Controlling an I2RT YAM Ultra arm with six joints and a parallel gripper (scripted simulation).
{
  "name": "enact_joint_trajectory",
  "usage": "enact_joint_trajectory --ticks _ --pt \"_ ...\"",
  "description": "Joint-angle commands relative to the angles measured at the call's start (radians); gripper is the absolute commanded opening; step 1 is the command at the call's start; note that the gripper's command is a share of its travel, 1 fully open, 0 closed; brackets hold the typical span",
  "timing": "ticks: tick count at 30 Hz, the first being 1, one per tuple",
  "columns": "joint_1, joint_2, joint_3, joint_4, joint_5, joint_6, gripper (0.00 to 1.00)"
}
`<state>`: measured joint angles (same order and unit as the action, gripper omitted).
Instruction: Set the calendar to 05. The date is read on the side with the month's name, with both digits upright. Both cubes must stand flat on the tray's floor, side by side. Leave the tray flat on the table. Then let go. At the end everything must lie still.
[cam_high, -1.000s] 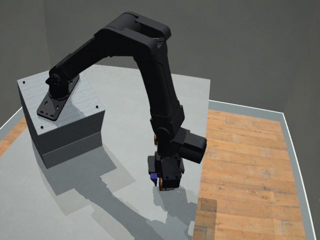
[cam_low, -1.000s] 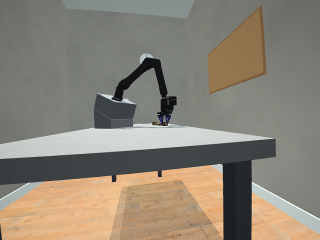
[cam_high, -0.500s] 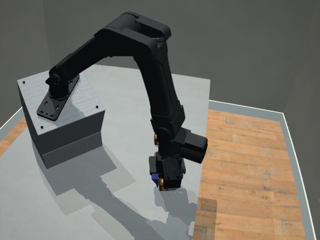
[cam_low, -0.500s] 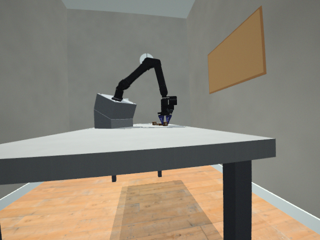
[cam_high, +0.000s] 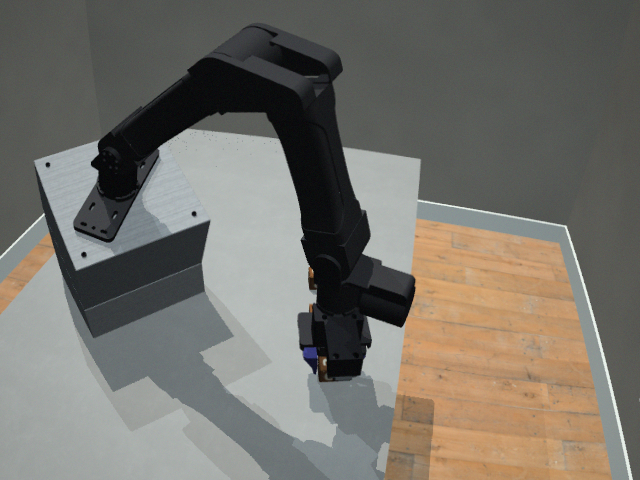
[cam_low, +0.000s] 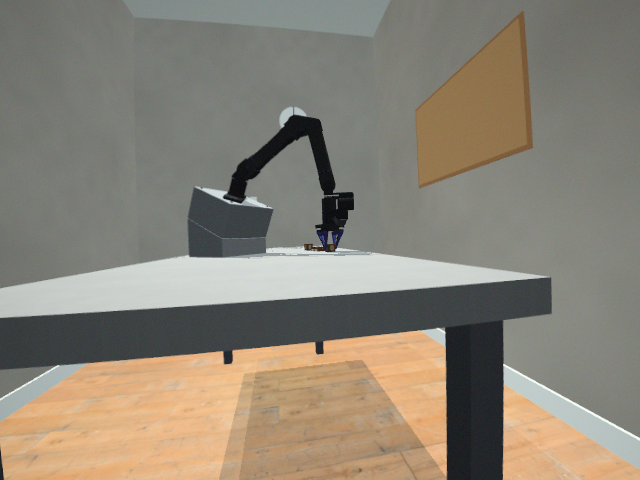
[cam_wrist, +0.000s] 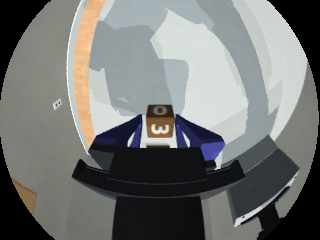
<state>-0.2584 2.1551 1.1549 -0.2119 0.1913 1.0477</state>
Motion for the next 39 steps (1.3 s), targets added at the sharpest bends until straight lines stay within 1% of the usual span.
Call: enact_joint_trajectory --ticks 1,7,8,39 --pt "0.001 -0.007 0.004 0.003 0.001 -0.002 0.47" --pt "0.001 -0.007 0.004 0.003 0.001 -0.002 0.47" --pt "0.001 -0.007 0.004 0.003 0.001 -0.002 0.27" --pt "0.001 -0.007 0.004 0.003 0.001 -0.002 0.27"
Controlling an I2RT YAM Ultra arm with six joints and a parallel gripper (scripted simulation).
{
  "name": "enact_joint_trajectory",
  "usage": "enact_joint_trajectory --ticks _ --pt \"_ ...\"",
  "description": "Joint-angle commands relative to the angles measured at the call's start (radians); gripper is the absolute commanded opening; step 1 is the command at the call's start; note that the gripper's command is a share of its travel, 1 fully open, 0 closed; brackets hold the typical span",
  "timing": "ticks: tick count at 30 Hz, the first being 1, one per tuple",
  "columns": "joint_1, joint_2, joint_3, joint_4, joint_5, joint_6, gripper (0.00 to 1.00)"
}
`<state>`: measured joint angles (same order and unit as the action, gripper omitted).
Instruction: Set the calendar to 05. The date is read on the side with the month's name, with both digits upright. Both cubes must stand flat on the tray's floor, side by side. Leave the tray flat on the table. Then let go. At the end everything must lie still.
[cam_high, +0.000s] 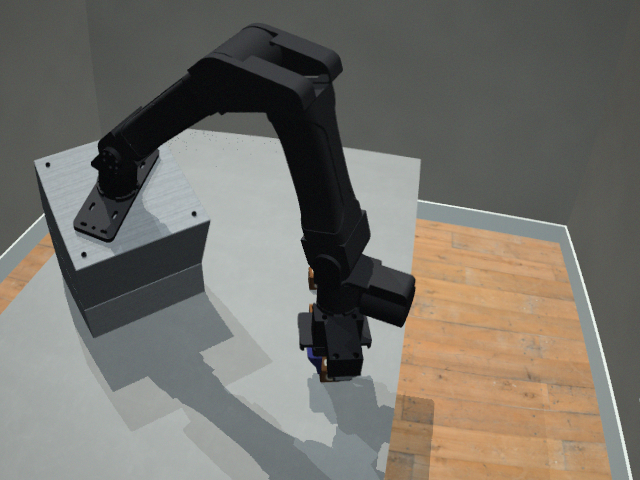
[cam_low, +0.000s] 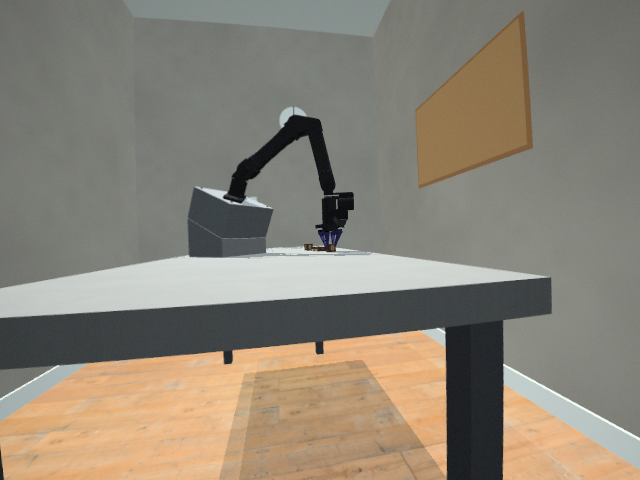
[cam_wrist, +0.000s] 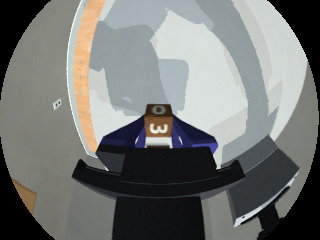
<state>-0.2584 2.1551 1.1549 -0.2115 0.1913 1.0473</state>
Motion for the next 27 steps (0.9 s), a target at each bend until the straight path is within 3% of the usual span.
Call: enact_joint_trajectory --ticks 1,9,21,27 --pt "0.001 -0.007 0.004 0.002 0.001 -0.001 0.27" --pt "0.004 -0.028 -0.002 -0.013 0.002 0.002 0.27" --pt "0.047 -0.271 -0.030 -0.236 0.017 0.043 0.27" --pt "0.056 -0.314 -0.025 -0.285 0.020 0.051 0.27"
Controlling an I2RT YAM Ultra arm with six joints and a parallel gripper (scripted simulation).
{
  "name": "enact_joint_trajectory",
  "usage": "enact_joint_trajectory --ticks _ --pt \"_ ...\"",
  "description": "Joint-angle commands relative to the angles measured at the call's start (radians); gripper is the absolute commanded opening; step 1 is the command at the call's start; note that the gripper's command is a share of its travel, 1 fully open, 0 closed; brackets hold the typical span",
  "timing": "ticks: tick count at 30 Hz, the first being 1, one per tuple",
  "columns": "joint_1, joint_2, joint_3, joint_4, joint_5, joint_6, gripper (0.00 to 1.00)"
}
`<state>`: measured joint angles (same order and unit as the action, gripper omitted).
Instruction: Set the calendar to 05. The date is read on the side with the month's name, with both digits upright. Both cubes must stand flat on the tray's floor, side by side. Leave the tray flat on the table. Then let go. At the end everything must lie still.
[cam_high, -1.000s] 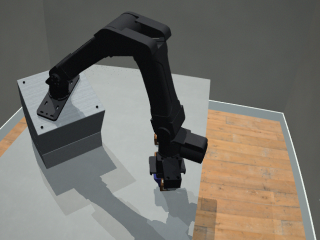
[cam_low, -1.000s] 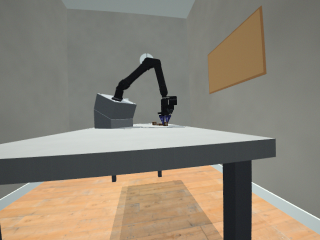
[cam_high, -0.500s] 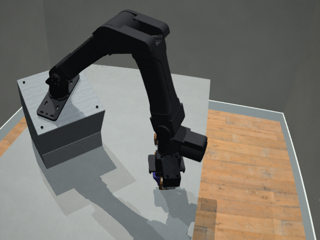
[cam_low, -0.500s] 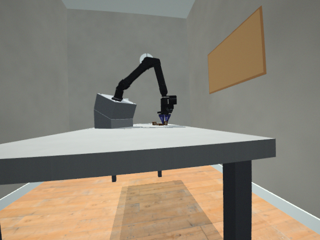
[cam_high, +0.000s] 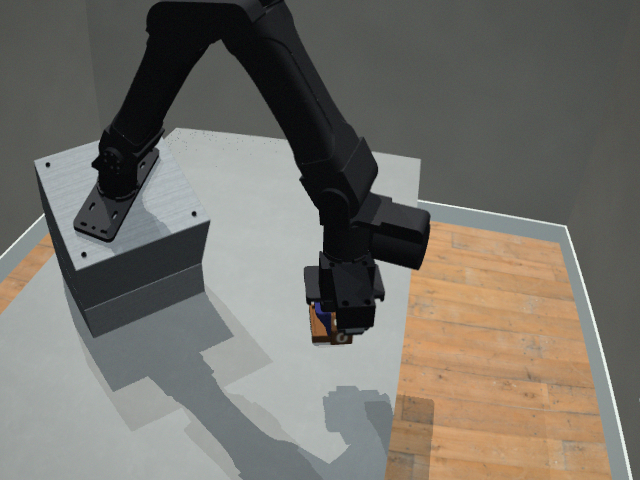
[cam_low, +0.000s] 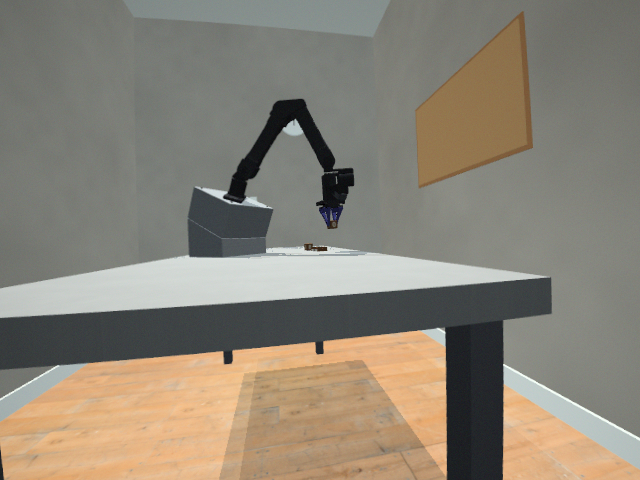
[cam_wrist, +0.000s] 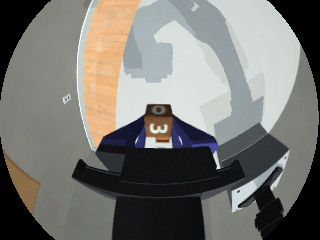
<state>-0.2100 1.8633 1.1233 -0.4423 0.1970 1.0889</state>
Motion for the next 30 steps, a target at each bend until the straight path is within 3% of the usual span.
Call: enact_joint_trajectory --ticks 1,10,14,17,19,30 --pt "0.008 -0.025 0.007 -0.059 0.015 0.011 0.27" --pt "0.012 -0.027 0.006 -0.060 0.016 0.014 0.27" --pt "0.064 -0.035 -0.022 -0.053 0.032 0.065 0.27" --pt "0.217 -0.056 -0.103 -0.031 0.081 0.215 0.27" --pt "0.269 -0.064 -0.131 -0.023 0.098 0.267 0.27" --pt "0.273 -0.064 -0.133 -0.023 0.098 0.269 0.27"
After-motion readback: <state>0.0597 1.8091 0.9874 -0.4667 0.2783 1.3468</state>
